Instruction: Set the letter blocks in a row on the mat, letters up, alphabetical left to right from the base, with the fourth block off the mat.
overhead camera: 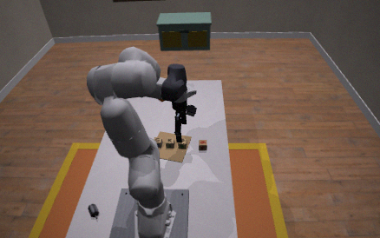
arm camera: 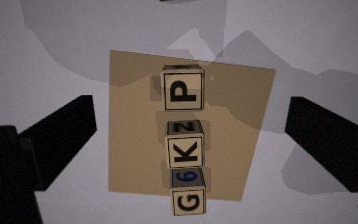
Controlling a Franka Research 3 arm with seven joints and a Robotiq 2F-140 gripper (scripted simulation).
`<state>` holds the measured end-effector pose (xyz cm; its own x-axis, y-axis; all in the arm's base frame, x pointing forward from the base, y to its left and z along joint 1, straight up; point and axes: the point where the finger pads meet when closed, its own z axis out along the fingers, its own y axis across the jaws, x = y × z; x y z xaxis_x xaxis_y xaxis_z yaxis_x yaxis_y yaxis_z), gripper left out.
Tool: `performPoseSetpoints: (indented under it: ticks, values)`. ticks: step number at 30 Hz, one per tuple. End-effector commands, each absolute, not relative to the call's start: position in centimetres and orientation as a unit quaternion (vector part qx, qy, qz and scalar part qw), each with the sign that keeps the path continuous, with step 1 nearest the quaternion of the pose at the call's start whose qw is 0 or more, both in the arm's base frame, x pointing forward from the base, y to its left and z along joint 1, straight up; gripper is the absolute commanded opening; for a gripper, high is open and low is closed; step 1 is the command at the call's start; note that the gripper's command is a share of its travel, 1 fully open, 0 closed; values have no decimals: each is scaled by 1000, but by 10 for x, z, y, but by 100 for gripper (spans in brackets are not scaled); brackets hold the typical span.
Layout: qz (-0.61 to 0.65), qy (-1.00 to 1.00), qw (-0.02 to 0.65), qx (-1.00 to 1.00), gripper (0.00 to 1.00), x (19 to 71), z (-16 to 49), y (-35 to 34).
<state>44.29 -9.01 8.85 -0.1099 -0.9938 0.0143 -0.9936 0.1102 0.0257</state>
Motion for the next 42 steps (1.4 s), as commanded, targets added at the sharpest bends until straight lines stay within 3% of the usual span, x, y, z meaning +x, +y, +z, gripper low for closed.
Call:
performPoseSetpoints:
  ticks: [1,18,42]
  values:
    - [2,-724,1,690,100,446,89,-90]
    - [2,-724,1,690,100,446,94,-90]
    - [2,-724,1,690,100,446,162,-90]
